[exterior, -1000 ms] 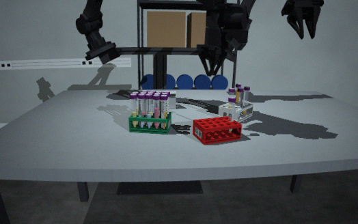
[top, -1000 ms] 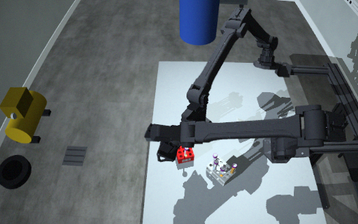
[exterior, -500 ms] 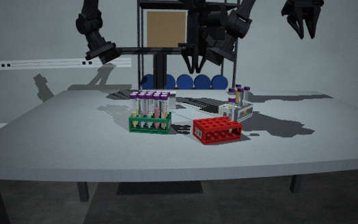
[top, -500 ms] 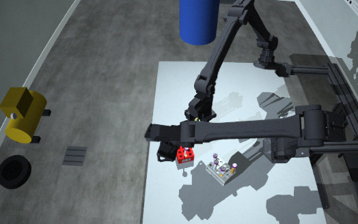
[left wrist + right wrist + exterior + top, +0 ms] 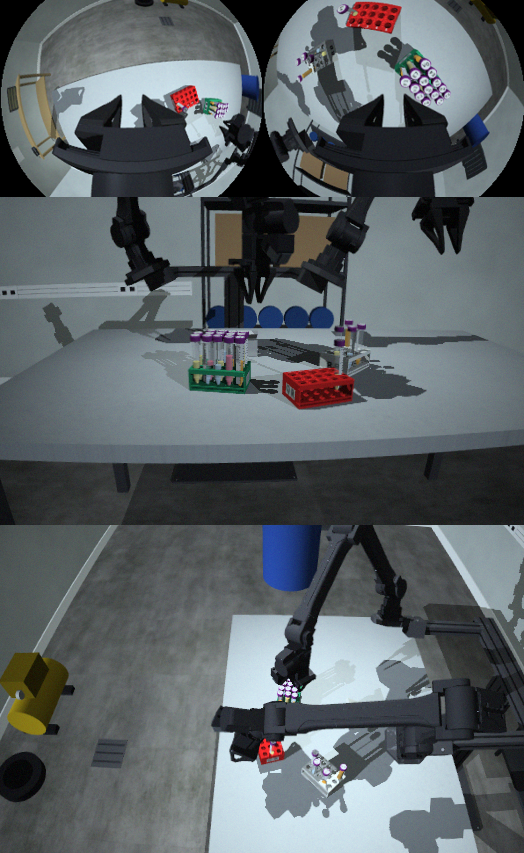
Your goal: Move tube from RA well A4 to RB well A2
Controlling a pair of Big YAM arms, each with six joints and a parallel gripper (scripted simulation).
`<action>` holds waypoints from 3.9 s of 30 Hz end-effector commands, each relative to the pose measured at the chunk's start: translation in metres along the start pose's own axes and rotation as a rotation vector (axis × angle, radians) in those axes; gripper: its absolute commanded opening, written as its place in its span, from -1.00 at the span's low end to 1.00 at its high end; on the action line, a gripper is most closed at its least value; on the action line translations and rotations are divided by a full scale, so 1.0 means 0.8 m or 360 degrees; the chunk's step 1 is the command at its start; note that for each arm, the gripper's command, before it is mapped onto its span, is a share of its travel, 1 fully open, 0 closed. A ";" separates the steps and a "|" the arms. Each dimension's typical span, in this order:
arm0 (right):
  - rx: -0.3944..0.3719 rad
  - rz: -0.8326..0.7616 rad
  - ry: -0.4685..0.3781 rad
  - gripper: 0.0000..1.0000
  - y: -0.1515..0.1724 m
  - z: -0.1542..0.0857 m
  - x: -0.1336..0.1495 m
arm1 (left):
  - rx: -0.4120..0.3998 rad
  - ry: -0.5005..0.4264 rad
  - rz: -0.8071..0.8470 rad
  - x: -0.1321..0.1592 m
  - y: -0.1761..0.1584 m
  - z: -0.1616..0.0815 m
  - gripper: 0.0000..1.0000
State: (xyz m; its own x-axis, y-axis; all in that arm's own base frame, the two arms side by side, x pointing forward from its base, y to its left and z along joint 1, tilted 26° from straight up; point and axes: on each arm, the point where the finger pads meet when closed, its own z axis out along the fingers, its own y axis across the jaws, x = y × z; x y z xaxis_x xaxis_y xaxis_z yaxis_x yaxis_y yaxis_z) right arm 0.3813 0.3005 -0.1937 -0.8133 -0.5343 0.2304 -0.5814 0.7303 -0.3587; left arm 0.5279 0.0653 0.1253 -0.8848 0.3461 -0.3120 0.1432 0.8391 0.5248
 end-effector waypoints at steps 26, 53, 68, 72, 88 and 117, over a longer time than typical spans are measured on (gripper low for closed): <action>0.0000 -0.0022 -0.0053 -0.40 -0.102 -0.005 0.063 | -0.0017 -0.0050 -0.0021 -0.019 0.010 -0.010 -0.40; -0.0002 -0.0011 0.0029 -0.40 -0.102 0.046 0.089 | -0.0017 -0.0050 -0.0021 -0.019 0.010 -0.010 -0.40; -0.0003 -0.0003 0.0008 -0.40 -0.102 0.071 0.080 | -0.0017 -0.0050 -0.0021 -0.019 0.010 -0.010 -0.40; -0.0002 -0.0011 0.0030 -0.40 -0.101 0.084 0.090 | -0.0017 -0.0050 -0.0021 -0.019 0.010 -0.010 -0.40; -0.0001 -0.0005 0.0000 -0.40 -0.099 0.084 0.076 | -0.0017 -0.0050 -0.0021 -0.019 0.010 -0.010 -0.40; -0.0003 -0.0003 0.0020 -0.40 -0.101 0.101 0.086 | -0.0017 -0.0050 -0.0021 -0.019 0.010 -0.010 -0.40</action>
State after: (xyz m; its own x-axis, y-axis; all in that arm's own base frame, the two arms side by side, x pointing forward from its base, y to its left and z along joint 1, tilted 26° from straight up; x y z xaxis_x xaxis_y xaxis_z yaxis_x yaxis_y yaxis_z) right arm 0.3735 0.1782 -0.2121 -0.8106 -0.5366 0.2343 -0.5852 0.7287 -0.3558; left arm 0.5279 0.0653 0.1253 -0.8848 0.3461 -0.3120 0.1432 0.8391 0.5248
